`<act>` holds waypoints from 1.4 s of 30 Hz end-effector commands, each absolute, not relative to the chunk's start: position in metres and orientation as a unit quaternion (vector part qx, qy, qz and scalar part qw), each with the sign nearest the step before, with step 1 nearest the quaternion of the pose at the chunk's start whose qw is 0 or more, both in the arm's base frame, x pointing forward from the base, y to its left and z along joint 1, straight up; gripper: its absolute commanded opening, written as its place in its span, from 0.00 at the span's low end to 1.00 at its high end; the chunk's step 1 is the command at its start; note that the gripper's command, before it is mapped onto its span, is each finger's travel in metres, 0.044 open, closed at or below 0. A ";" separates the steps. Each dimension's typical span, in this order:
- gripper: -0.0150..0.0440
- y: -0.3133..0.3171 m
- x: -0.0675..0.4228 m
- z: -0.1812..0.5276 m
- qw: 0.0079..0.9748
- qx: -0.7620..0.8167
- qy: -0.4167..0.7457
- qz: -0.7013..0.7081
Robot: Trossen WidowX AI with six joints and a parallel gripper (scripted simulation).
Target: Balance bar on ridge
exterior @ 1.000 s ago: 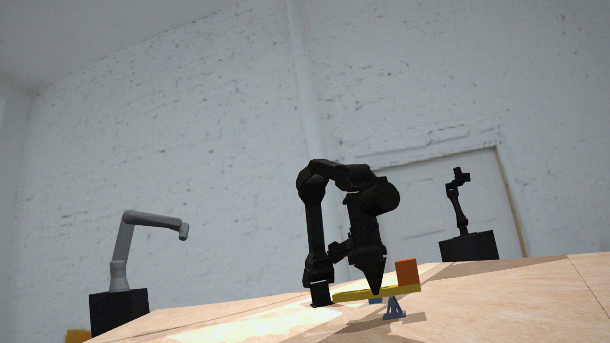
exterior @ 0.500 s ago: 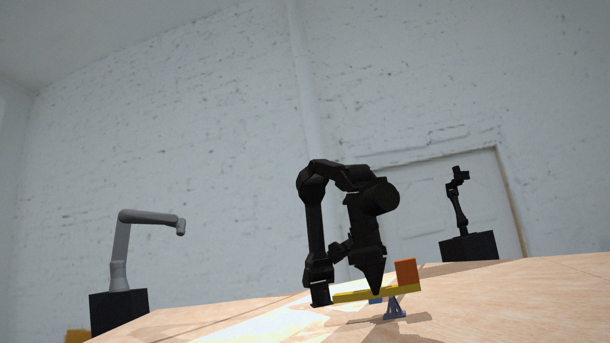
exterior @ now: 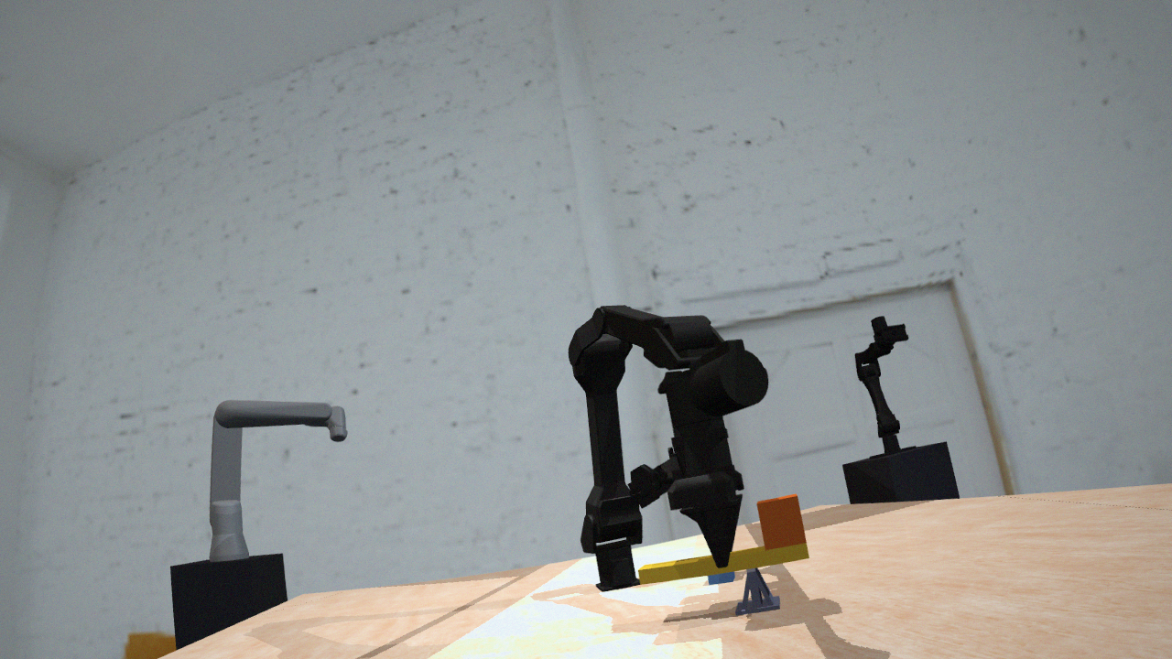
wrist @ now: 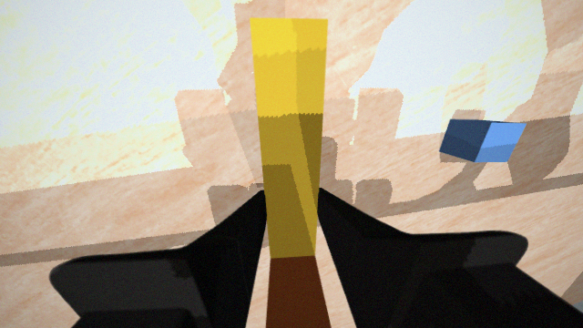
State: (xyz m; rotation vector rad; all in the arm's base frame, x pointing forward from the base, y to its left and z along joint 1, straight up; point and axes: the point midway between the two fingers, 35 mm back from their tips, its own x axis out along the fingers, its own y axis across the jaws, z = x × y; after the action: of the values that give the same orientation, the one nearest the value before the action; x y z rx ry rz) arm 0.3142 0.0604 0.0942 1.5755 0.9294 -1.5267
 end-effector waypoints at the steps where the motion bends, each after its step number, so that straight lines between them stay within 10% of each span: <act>1: 0.25 0.060 0.314 0.094 0.370 0.614 0.362 -0.595; 24: 0.25 0.060 0.314 0.094 0.370 0.614 0.362 -0.595; 31: 0.54 0.060 0.314 0.094 0.370 0.614 0.362 -0.595; 42: 0.54 0.060 0.314 0.094 0.370 0.614 0.362 -0.595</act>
State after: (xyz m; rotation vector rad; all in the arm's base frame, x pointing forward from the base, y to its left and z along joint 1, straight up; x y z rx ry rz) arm 0.3142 0.0603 0.0941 1.5751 0.9288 -1.5268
